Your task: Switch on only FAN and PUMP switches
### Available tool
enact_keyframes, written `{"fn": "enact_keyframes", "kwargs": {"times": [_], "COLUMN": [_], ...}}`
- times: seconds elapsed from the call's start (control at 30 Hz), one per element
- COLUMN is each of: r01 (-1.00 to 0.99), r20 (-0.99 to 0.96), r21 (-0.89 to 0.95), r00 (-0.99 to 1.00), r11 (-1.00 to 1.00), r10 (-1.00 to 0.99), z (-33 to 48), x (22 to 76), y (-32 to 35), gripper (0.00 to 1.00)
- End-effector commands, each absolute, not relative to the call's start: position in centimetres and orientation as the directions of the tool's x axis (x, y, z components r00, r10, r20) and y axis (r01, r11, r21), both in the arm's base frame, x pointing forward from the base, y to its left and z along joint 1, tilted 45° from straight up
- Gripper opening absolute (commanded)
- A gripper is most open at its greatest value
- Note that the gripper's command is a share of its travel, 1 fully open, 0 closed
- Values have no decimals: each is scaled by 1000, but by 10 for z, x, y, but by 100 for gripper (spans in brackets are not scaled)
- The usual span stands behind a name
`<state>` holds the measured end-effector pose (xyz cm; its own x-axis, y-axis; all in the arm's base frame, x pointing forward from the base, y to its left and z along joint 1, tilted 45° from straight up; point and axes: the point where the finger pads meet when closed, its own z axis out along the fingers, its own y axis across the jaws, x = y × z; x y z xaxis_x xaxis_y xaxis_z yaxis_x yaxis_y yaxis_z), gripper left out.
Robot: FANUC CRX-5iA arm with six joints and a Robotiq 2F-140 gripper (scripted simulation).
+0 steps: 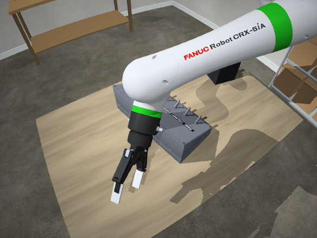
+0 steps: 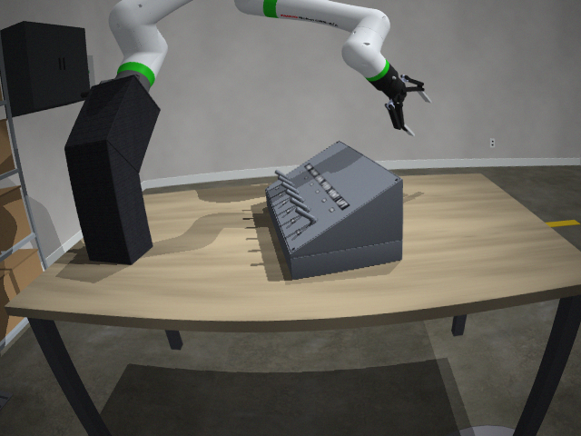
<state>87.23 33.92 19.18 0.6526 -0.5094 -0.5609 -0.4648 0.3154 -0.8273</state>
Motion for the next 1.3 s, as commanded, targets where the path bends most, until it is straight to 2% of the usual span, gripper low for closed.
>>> {"fn": "enact_keyframes", "kwargs": {"times": [0.0, 0.67, 1.27], "r01": [-465, -465, -465], "r20": [-561, -561, -561], "r21": [-827, -827, -827], "r00": [653, 653, 653], "r11": [316, 316, 316], "r10": [-510, -510, -510], "z": [198, 268, 293], "x": [872, 864, 861], "y": [333, 263, 238], "gripper": [100, 100, 100]}}
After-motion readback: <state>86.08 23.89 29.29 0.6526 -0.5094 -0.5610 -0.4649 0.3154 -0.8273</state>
